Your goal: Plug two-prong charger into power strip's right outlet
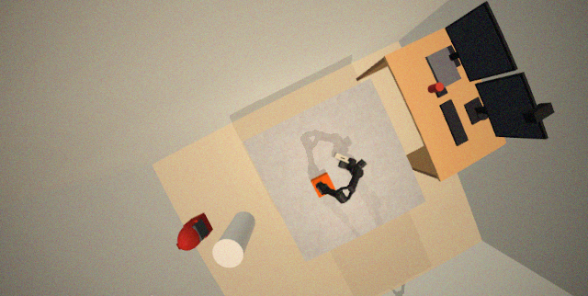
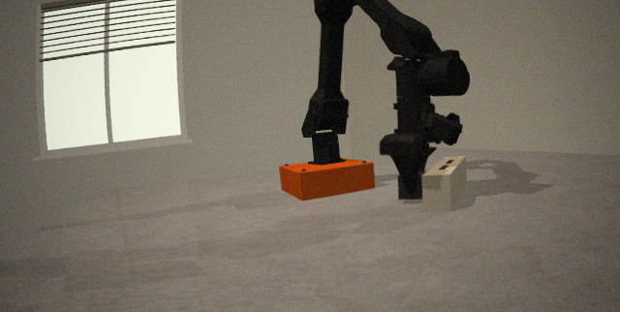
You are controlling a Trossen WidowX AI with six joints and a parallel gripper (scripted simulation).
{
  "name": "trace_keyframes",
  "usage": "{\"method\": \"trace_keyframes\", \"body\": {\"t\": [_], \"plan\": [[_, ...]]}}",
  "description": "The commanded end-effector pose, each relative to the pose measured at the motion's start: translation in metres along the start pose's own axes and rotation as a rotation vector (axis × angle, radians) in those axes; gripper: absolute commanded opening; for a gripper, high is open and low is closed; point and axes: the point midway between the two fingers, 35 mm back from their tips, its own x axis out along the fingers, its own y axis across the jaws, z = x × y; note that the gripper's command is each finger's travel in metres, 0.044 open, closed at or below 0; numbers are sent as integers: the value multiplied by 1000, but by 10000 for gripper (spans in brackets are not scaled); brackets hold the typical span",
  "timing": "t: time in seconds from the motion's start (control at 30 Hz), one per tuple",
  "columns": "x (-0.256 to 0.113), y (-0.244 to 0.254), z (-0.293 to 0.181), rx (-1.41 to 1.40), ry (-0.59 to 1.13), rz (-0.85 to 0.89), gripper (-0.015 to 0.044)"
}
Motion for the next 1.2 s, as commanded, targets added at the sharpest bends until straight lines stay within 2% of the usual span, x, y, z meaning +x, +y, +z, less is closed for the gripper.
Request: {"method": "trace_keyframes", "body": {"t": [0.0, 1.17], "plan": [[-2, -2, 3, 8, -9, -7, 0], [1, 0, -7, 8, -8, -6, 0]]}}
